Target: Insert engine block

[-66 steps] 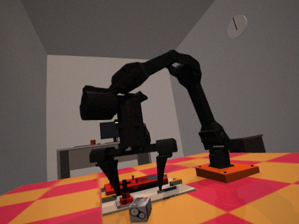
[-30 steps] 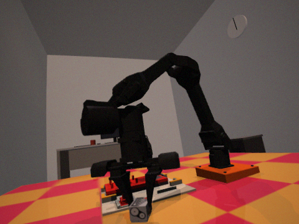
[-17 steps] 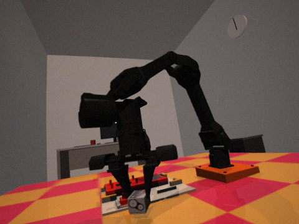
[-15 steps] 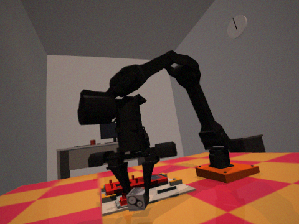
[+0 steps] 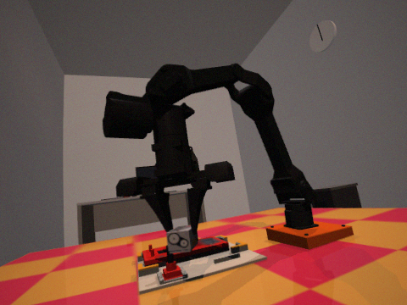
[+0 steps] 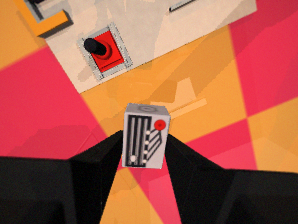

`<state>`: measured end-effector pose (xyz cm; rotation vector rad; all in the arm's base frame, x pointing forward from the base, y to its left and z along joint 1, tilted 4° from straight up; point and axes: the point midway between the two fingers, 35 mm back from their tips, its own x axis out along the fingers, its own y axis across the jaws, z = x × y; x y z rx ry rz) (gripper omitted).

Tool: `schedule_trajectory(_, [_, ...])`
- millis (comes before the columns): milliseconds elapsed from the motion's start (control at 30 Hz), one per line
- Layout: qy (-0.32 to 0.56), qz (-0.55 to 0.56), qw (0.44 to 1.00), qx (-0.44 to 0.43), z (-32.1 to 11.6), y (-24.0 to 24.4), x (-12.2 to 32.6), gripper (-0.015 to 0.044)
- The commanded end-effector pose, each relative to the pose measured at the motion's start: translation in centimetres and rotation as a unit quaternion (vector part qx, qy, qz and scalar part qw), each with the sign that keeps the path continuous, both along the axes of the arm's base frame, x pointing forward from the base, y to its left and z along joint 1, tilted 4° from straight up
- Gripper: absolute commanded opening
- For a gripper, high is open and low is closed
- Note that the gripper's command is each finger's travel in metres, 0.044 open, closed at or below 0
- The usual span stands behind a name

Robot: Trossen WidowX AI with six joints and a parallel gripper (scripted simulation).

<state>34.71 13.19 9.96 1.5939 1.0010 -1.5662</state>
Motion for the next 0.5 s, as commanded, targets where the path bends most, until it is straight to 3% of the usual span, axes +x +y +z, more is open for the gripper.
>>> schedule_trajectory(0, [-0.004,0.002,1.0,0.0,1.4,-0.1,0.0,0.0])
schedule_trajectory(467, [-0.005,-0.001,1.0,0.0,5.4,-0.5,-0.5,0.0])
